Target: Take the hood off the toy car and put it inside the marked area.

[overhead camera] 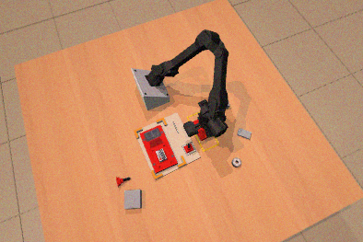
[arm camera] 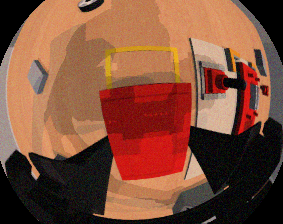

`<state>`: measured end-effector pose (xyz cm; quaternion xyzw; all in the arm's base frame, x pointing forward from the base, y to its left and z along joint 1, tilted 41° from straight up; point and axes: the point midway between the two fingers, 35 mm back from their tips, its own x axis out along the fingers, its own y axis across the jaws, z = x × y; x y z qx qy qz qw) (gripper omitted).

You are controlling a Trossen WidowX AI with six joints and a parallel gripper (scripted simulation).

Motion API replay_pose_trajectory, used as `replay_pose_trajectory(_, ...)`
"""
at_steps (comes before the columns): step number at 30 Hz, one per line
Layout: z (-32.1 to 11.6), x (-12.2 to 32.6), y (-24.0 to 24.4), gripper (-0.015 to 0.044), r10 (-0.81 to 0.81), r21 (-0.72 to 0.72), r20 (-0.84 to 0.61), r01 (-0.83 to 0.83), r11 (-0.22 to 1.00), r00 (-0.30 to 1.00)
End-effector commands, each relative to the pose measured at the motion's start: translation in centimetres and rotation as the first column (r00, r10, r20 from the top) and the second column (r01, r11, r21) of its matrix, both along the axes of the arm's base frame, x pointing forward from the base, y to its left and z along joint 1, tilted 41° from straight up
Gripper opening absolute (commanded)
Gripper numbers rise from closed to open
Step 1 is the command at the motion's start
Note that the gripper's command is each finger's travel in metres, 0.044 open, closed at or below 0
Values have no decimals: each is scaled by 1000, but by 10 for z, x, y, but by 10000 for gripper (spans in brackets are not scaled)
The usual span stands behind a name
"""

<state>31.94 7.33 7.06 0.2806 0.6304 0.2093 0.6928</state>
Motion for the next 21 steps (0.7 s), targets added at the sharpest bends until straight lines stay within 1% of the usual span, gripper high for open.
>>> replay_pose_trajectory(1, -4, 0, 2, 0, -3, 4, -8, 3, 1000, 1000)
replay_pose_trajectory(21, -11, 1, 8, 0, -3, 4, -8, 3, 1000, 1000)
